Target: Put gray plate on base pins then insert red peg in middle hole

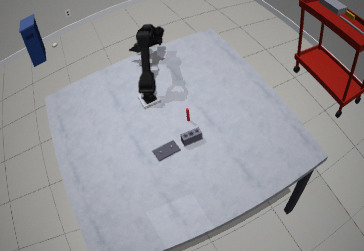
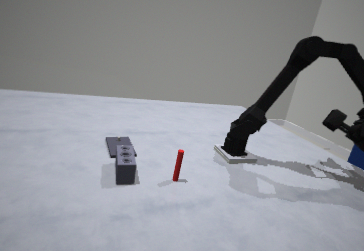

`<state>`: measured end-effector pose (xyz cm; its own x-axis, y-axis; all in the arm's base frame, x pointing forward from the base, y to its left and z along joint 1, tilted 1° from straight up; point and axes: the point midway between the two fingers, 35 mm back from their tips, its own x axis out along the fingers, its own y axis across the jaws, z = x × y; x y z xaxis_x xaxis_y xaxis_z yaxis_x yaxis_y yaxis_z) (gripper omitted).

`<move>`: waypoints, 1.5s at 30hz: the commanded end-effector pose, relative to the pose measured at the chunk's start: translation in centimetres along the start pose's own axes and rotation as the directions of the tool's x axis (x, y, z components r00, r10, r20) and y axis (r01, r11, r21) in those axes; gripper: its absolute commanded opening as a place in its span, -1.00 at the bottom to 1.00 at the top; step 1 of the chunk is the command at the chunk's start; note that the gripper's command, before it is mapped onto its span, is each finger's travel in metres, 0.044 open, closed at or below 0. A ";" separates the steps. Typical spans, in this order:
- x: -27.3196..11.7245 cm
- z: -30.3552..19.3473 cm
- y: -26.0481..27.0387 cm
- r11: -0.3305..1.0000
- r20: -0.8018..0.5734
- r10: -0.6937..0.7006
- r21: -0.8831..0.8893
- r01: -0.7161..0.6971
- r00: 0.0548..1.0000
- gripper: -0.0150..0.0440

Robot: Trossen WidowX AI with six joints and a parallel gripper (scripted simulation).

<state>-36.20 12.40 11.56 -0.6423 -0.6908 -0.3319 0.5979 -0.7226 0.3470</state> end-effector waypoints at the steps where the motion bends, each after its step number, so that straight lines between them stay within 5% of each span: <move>1: 0.1 0.0 0.0 1.000 -0.008 -0.001 0.016 0.001 1.000 0.95; 6: 1.6 0.0 -0.3 0.912 -0.213 -0.033 0.394 0.117 0.977 1.00; 11: 2.8 0.1 -0.3 0.631 -0.433 -0.084 0.674 0.384 0.897 1.00; 17: 3.2 0.7 0.1 0.135 -0.652 -0.169 0.727 0.673 0.739 1.00; 21: 3.1 1.3 0.4 -0.043 -0.733 -0.220 0.667 0.744 0.644 1.00; 31: 2.5 2.8 1.2 -0.469 -0.829 -0.324 0.560 0.683 0.457 1.00; 37: 2.0 3.7 1.6 -0.672 -0.850 -0.376 0.524 0.524 0.368 1.00; 45: 2.0 3.8 1.7 -0.697 -0.852 -0.383 0.520 0.494 0.356 1.00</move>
<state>-38.55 9.72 13.45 -0.1390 -0.1769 -0.9744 -0.9683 -0.1818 0.1712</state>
